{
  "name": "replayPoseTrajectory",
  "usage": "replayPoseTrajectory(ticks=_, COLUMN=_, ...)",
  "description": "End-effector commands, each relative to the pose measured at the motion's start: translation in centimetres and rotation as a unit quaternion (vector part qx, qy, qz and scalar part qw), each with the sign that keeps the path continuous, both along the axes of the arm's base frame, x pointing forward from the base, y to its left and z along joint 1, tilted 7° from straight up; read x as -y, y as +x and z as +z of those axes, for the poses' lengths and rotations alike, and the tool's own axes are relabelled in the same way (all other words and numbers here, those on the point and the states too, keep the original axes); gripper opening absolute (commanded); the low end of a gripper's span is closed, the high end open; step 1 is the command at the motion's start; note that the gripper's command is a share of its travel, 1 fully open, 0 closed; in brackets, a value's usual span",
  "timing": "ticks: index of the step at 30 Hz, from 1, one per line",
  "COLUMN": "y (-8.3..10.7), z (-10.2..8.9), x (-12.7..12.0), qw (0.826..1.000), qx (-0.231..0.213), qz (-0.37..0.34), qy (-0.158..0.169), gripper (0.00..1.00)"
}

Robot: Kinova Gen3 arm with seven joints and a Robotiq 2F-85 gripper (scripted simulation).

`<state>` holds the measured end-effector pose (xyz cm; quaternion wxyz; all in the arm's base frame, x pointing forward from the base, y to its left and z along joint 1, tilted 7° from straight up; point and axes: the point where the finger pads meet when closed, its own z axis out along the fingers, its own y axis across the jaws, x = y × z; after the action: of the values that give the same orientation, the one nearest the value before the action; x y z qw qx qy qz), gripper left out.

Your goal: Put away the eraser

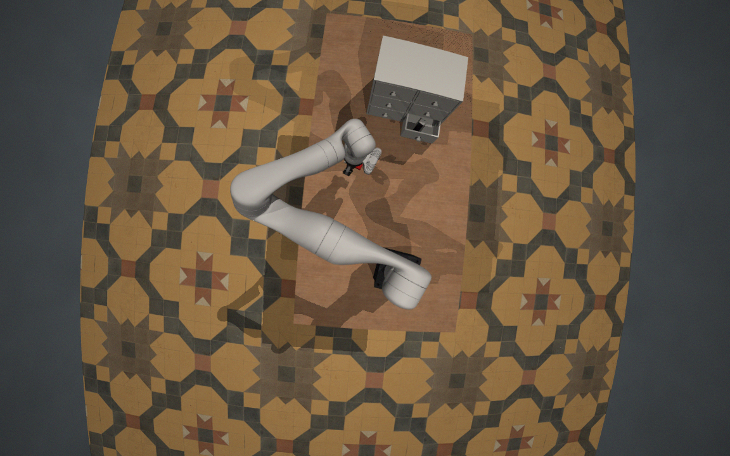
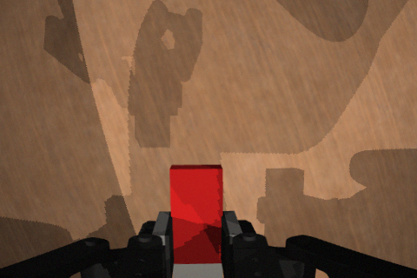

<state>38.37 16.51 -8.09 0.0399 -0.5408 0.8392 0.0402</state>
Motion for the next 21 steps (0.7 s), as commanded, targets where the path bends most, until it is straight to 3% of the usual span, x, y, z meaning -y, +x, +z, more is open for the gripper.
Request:
replayPoseTrajectory(ticks=1, y=0.0, z=0.1, x=0.0, qw=1.0, qx=0.001, qz=0.0, qy=0.001, gripper=0.19)
replayPoseTrajectory(ticks=14, y=0.1, z=0.0, x=1.0, qw=1.0, qx=-0.002, qz=-0.025, qy=0.001, gripper=0.19)
replayPoseTrajectory(ticks=21, y=0.3, z=-0.3, x=3.6, qw=0.996, qx=-0.009, qz=-0.086, qy=0.003, gripper=0.19)
